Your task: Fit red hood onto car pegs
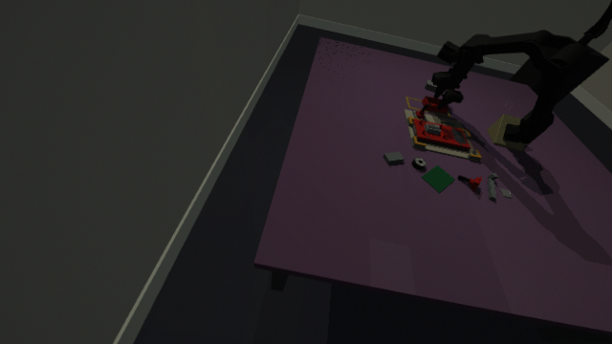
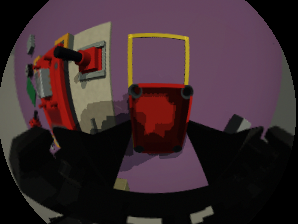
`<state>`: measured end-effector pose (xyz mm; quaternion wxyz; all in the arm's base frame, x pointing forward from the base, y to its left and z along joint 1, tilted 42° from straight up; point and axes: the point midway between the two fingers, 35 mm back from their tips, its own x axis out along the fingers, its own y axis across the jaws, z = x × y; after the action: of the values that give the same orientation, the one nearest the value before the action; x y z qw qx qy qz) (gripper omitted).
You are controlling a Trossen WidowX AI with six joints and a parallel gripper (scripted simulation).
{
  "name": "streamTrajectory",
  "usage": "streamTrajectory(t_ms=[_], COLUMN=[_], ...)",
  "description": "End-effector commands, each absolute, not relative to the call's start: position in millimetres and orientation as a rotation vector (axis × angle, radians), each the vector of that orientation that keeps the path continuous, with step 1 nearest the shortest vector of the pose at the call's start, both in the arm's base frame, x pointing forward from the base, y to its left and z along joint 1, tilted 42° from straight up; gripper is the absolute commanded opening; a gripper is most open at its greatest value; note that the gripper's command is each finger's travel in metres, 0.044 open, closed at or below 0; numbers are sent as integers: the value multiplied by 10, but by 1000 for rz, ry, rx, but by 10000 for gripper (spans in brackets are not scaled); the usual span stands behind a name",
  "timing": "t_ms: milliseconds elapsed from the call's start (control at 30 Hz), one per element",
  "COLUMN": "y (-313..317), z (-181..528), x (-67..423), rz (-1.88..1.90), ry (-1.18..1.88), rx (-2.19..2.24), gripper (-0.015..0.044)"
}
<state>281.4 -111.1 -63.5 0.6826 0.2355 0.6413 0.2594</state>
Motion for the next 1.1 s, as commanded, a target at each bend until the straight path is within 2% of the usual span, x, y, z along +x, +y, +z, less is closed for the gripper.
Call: streamTrajectory(t_ms=[0, 333, 500, 733, 1067], y=[-1112, -1112, -1197, -1637, -1611], z=[-635, -635, -554, -57, -124], x=[2814, 2814, 2820, 2773, 2782], rz=[582, 582, 581, 583, 570], ry=[1438, 1438, 1437, 1432, 1426], rx=[528, 528, 528, 535, 544], gripper=[184, 440, 440, 440, 440])
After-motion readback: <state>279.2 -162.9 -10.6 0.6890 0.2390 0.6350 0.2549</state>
